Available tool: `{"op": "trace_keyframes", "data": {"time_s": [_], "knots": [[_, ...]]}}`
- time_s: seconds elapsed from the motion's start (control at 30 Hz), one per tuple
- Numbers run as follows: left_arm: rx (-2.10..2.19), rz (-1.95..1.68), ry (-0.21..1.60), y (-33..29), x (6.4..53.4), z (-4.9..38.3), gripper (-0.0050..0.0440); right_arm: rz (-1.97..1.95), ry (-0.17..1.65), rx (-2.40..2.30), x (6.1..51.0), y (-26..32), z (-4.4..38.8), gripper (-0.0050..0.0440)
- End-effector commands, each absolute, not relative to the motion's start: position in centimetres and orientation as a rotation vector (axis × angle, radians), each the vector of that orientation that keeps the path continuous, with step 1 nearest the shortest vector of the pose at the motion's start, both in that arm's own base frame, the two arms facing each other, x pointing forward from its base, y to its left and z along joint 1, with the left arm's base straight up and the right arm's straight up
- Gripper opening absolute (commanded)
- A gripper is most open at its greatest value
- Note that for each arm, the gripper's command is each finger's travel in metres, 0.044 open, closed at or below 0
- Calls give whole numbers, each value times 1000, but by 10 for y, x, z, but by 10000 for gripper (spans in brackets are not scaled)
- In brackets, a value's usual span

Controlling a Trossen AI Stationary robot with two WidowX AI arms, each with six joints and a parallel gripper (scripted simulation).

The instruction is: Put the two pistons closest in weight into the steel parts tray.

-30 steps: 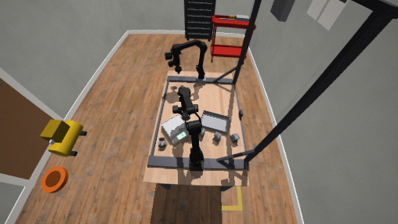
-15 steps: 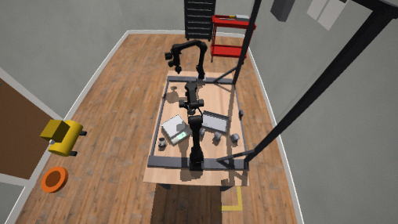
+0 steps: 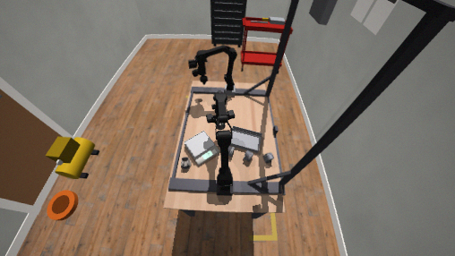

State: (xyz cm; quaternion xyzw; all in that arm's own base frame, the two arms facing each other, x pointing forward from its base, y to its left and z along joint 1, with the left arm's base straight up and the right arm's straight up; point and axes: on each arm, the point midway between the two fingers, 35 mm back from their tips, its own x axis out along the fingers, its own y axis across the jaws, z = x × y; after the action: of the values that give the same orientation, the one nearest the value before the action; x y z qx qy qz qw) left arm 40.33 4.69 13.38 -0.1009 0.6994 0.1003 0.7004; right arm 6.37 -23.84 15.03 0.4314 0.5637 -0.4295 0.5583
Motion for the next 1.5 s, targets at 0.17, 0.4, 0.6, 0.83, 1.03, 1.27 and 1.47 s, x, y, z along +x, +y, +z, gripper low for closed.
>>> {"op": "trace_keyframes", "data": {"time_s": [0.17,0.4,0.6,0.83,1.03,1.27,1.47], "knots": [[-238,235,1489,46,404,143,158,-1024,1302,1000,65,-243,159,400],[-237,233,1489,46,404,133,158,-1024,1302,1000,65,-243,159,400],[-237,233,1489,46,405,125,158,-1024,1302,1000,65,-243,159,400],[-237,233,1489,46,405,113,158,-1024,1302,1000,65,-243,159,400],[-237,233,1489,46,406,107,158,-1024,1302,1000,65,-243,159,400],[-237,233,1489,46,406,95,158,-1024,1302,1000,65,-243,159,400],[-237,235,1521,46,406,73,158,-1024,1302,1000,65,-243,159,400]]}}
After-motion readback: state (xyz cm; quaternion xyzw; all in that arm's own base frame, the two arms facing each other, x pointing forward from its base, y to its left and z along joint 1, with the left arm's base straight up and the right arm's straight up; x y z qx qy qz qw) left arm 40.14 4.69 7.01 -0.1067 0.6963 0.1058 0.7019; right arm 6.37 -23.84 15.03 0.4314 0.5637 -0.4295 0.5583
